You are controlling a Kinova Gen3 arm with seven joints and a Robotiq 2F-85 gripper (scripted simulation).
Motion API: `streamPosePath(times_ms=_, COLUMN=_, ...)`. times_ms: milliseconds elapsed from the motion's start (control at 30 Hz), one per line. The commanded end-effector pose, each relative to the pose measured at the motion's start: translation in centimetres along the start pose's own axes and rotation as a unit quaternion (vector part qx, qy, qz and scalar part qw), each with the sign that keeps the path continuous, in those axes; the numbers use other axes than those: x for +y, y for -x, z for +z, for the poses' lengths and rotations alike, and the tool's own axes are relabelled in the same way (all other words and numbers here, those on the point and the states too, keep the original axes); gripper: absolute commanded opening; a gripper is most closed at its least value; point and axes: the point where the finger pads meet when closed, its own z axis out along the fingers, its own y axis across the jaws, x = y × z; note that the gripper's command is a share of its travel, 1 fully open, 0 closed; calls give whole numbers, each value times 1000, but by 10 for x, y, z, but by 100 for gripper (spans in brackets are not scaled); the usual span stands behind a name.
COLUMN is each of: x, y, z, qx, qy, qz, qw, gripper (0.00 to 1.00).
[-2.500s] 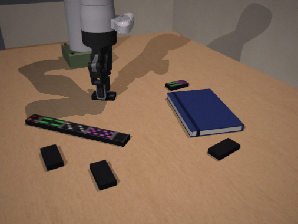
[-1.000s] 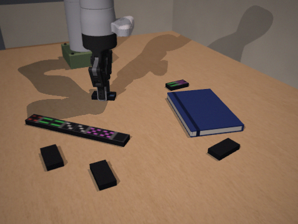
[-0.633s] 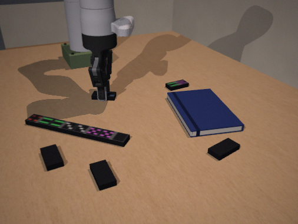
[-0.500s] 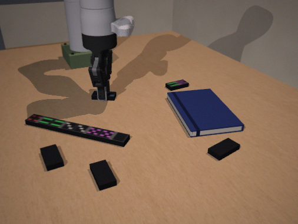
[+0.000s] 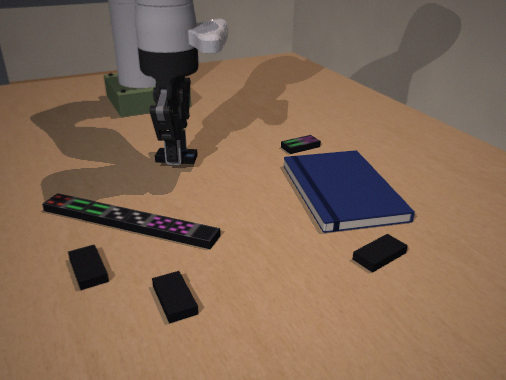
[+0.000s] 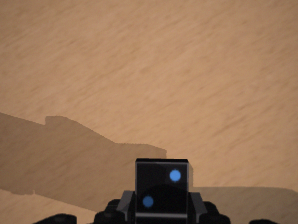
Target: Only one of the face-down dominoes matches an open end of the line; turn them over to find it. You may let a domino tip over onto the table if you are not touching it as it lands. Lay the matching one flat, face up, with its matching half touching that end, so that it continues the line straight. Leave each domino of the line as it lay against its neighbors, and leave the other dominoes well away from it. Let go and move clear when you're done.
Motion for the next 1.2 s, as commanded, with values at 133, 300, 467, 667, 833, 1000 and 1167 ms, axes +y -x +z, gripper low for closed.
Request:
streamPosePath(times_ms=133, x=0, y=0, z=-18, qx=0, qy=0, qz=0, qw=1000, gripper=31)
streamPosePath(times_ms=300, x=0, y=0, z=-27, qx=0, qy=0, qz=0, qw=1000, gripper=31)
streamPosePath(times_ms=467, x=0, y=0, z=-43, qx=0, qy=0, qz=0, qw=1000, gripper=31)
streamPosePath(times_ms=667, x=0, y=0, z=-63, qx=0, qy=0, qz=0, qw=1000, gripper=31)
streamPosePath(times_ms=833, x=0, y=0, z=-73, qx=0, qy=0, qz=0, qw=1000, gripper=31)
streamPosePath(times_ms=1000, x=0, y=0, z=-86, qx=0, qy=0, qz=0, qw=1000, gripper=31)
streamPosePath(times_ms=1167, x=0, y=0, z=-95, qx=0, qy=0, qz=0, qw=1000, gripper=31)
